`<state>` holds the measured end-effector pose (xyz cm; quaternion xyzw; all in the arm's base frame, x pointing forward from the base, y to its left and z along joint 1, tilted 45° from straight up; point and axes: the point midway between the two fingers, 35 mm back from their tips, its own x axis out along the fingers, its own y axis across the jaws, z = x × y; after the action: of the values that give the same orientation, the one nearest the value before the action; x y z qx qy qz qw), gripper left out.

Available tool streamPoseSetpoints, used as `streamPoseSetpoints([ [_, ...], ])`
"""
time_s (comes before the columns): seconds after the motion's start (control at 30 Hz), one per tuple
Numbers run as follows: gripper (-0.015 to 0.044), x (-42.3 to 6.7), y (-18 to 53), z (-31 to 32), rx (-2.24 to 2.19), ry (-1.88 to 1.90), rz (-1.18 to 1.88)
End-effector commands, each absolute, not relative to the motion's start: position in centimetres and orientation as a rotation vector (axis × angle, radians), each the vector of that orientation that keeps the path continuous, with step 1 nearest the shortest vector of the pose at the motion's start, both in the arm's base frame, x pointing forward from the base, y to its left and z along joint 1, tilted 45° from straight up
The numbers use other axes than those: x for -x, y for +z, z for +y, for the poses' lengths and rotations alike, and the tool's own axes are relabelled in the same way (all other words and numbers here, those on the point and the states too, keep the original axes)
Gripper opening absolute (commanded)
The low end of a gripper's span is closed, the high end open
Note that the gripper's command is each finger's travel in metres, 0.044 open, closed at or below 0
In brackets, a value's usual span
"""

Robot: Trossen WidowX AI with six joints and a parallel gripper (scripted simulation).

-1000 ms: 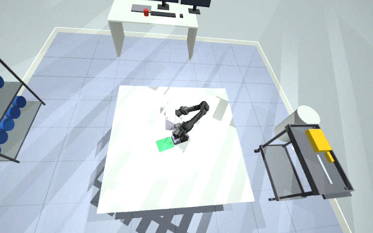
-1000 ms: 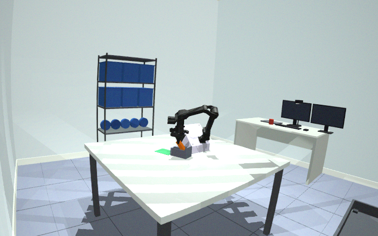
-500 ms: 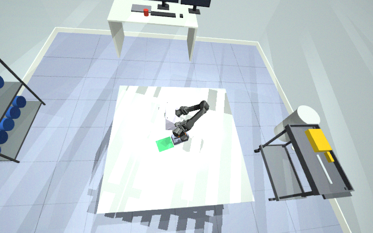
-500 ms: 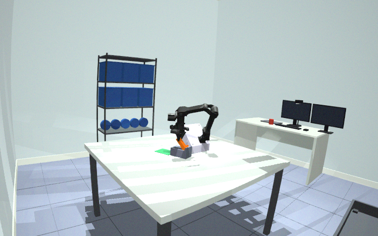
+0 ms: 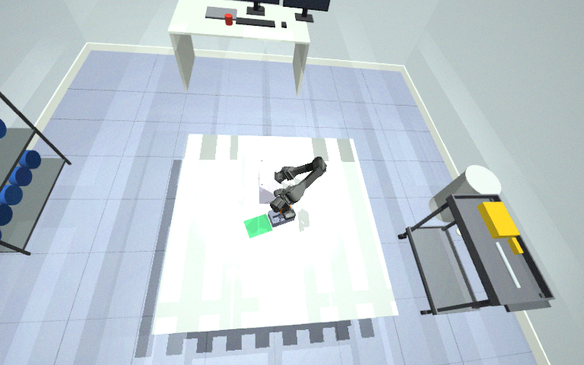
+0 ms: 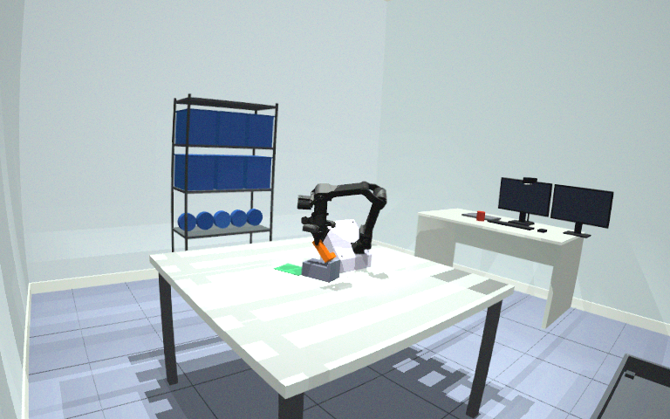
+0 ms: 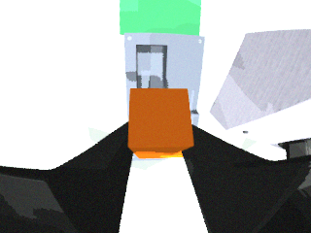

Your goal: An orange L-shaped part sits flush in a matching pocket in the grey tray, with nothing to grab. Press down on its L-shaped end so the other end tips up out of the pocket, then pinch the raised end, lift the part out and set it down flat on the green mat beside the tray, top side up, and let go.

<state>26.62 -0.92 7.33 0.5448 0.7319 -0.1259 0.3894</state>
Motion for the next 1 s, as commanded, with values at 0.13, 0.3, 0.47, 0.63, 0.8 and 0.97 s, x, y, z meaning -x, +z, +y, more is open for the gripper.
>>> streamPoseSetpoints([
  [0.13,0.0,-26.7,7.7,-1.4,-1.379,-0.32,1.858],
  [0.3,0.0,-27.0,7.3,-1.9,-1.378,-0.32,1.858],
  [0.47,0.0,-27.7,5.7,-3.1,-1.378,-0.32,1.857],
  [0.63,0.0,-28.5,4.3,-4.4,-1.377,-0.32,1.856],
  [0.8,0.0,-29.2,2.9,-5.7,-1.376,-0.32,1.855],
  [0.97,0.0,-29.9,1.6,-7.0,-1.376,-0.321,1.854],
])
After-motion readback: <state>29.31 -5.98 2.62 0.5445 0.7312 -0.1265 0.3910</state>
